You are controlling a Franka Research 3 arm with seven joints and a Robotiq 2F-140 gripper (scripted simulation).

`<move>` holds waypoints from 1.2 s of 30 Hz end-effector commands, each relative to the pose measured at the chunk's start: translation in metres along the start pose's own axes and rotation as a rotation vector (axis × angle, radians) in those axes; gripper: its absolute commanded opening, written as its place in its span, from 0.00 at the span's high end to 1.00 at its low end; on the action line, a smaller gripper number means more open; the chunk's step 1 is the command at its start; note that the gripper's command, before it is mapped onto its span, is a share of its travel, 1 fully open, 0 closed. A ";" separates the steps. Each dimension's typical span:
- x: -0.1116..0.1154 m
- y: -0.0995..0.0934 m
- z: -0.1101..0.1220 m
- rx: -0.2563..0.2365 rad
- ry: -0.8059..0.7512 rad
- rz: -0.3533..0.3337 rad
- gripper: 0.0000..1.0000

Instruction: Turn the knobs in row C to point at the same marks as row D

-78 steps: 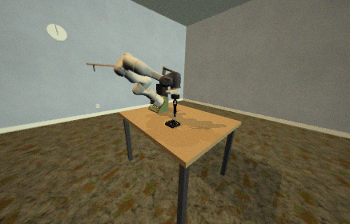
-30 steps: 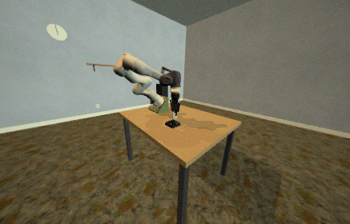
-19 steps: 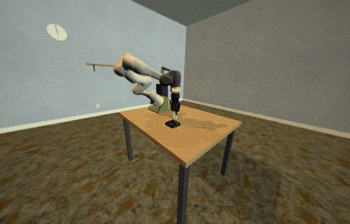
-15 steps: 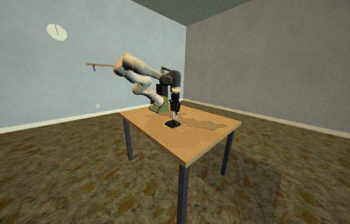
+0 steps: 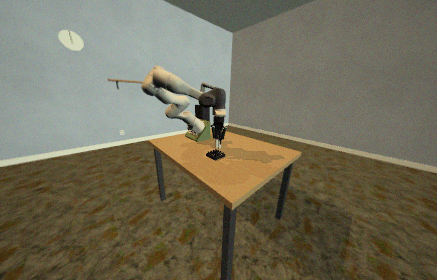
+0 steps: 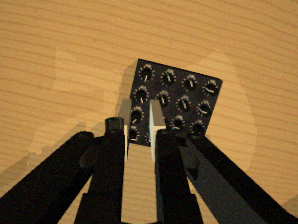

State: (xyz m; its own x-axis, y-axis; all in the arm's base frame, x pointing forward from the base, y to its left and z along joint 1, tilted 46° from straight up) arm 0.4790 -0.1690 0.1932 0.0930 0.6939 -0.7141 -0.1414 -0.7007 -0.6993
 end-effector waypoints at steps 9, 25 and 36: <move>-0.001 -0.001 0.000 0.002 -0.016 0.000 0.88; -0.001 0.000 0.000 0.002 -0.016 0.000 0.88; -0.001 0.008 0.000 0.002 -0.016 0.000 0.88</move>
State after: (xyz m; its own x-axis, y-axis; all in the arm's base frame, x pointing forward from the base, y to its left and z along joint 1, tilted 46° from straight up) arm 0.4779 -0.1730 0.1907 0.0770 0.6962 -0.7137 -0.1459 -0.7003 -0.6988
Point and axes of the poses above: the point where the finger pads meet when closed, its own y axis out along the fingers, its own z axis across the jaws, x = y × z, the point moved 8 cm from there along -y, back along the fingers, and after that the axes turned 9 degrees about y, right-handed, at the moved point
